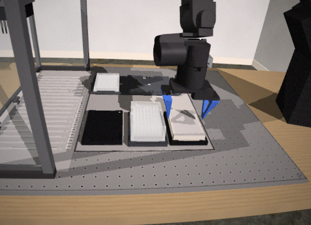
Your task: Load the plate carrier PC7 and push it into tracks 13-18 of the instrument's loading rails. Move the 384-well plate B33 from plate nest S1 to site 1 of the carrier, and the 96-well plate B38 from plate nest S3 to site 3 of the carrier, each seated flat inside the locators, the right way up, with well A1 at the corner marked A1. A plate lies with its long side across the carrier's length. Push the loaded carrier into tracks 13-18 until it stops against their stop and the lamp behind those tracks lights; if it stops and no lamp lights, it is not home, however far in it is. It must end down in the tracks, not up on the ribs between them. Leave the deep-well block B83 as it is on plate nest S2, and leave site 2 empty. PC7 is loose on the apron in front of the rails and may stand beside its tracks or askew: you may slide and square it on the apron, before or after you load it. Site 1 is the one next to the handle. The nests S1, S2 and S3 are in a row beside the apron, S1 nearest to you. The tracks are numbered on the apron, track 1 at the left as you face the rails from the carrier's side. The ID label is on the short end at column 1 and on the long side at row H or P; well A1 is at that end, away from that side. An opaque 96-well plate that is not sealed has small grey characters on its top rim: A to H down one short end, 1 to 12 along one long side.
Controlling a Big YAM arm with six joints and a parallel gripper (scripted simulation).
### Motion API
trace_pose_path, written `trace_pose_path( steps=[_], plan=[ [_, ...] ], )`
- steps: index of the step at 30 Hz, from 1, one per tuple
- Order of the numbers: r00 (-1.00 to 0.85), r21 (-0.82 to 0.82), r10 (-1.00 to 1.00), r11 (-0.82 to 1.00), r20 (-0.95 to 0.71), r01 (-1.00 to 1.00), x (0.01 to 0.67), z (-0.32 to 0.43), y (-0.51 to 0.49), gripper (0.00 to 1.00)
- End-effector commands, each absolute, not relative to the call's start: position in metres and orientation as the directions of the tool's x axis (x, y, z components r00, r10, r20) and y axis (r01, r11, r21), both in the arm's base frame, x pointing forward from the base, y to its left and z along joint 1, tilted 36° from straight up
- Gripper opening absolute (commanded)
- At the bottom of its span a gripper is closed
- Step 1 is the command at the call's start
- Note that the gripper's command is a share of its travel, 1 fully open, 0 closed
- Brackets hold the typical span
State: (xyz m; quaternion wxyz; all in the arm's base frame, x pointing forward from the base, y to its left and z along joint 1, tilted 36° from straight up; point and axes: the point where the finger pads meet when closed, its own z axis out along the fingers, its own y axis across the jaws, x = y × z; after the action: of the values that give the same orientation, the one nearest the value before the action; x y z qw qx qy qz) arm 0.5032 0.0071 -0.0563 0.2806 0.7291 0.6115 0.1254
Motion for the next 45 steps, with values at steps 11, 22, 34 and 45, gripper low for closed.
trace_pose_path(
  steps=[11, 22, 34, 45],
  plan=[
    [0.233, 0.556, 0.958, -0.105, -0.165, 0.824, 0.4958, -0.0644, -0.0057, 1.00],
    [0.234, 0.560, 0.958, -0.105, -0.164, 0.822, 0.4980, -0.0633, -0.0055, 1.00],
    [0.234, 0.560, 0.958, -0.105, -0.164, 0.822, 0.4980, -0.0633, -0.0055, 1.00],
    [0.234, 0.566, 0.959, -0.104, -0.162, 0.818, 0.5058, -0.0649, -0.0053, 1.00]
  ],
)
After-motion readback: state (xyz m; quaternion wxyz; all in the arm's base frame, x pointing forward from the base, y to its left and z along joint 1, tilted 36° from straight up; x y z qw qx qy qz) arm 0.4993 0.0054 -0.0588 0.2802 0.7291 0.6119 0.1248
